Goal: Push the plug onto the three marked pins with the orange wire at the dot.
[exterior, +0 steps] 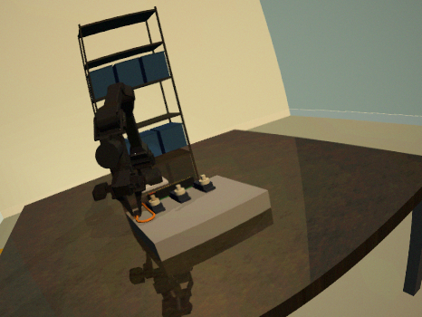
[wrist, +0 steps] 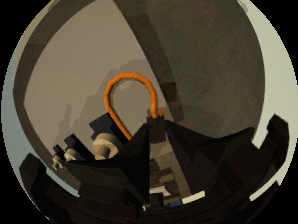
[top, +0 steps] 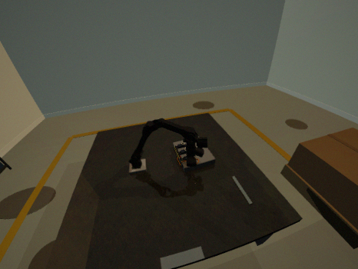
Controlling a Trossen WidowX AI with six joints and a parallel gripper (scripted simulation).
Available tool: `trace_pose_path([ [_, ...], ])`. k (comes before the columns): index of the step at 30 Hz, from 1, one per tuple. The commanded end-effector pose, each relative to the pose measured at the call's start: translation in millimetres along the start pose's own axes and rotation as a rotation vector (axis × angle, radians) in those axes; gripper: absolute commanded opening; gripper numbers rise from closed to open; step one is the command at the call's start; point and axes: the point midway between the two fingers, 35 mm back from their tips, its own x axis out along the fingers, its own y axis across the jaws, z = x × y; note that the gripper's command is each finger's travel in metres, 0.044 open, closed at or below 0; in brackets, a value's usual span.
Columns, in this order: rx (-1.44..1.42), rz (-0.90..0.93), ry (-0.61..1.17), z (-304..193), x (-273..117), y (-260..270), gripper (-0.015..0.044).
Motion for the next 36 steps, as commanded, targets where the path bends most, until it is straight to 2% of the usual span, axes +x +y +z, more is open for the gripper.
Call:
trace_pose_path([
  [1, 0.0, 0.005, -0.001, 0.1, 1.5, 1.0, 0.0023],
  [5, 0.0, 0.005, -0.001, 0.2, 0.7, 0.9, 0.0],
  [19, 0.0, 0.005, -0.001, 0.4, -54.0, 0.6, 0.0],
  [23, 0.006, 0.005, -0.001, -0.1, -57.1, 0.7, 0.0],
  [36, 0.393, 0.005, 0.002, -18.9, -62.1, 4.9, 0.0],
])
